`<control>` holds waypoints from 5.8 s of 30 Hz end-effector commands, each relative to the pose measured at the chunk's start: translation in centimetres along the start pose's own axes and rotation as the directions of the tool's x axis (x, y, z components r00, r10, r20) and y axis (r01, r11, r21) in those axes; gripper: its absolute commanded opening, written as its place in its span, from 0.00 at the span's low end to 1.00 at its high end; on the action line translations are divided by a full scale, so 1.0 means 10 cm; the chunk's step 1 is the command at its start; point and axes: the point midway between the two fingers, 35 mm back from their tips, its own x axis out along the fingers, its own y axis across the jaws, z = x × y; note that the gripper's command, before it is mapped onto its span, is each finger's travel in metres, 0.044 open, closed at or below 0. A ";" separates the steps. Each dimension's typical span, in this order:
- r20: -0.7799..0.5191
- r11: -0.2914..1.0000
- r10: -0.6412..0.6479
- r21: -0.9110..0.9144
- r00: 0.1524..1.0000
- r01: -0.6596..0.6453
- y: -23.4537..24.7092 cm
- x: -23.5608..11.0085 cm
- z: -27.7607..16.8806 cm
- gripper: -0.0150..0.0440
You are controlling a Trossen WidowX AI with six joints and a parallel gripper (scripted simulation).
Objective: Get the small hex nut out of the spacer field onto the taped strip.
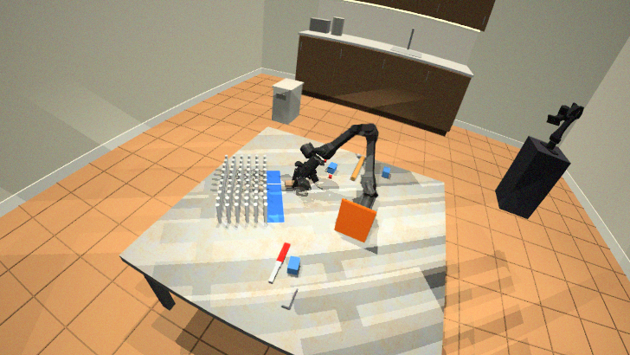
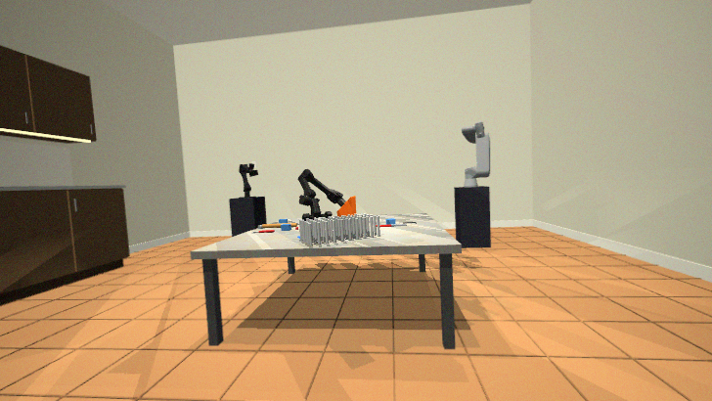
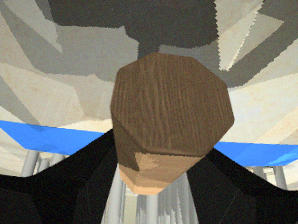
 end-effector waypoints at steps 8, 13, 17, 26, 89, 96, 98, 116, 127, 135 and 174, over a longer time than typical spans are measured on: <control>-0.011 1.000 0.015 0.003 1.000 -0.015 0.05 0.02 -0.12 0.25; -0.011 1.000 0.015 0.003 1.000 -0.015 0.05 0.04 -0.15 0.25; -0.011 1.000 0.015 0.003 1.000 -0.015 0.05 0.06 -0.17 0.25; -0.012 1.000 0.015 0.003 1.000 -0.015 0.05 0.09 -0.23 0.25; -0.014 1.000 0.014 0.004 1.000 -0.014 0.06 0.34 -0.48 0.25; -0.014 1.000 0.012 0.001 1.000 -0.012 0.05 0.41 -0.44 0.25; -0.014 1.000 0.011 0.000 1.000 -0.011 0.05 0.42 -0.43 0.25; -0.013 1.000 0.011 -0.001 1.000 -0.011 0.03 0.38 -0.34 0.25; -0.013 1.000 0.010 -0.001 1.000 -0.010 0.03 0.35 -0.27 0.25; -0.012 1.000 0.010 -0.002 1.000 -0.010 0.03 0.32 -0.22 0.25; -0.011 1.000 0.009 -0.003 1.000 -0.009 0.02 0.17 0.02 0.25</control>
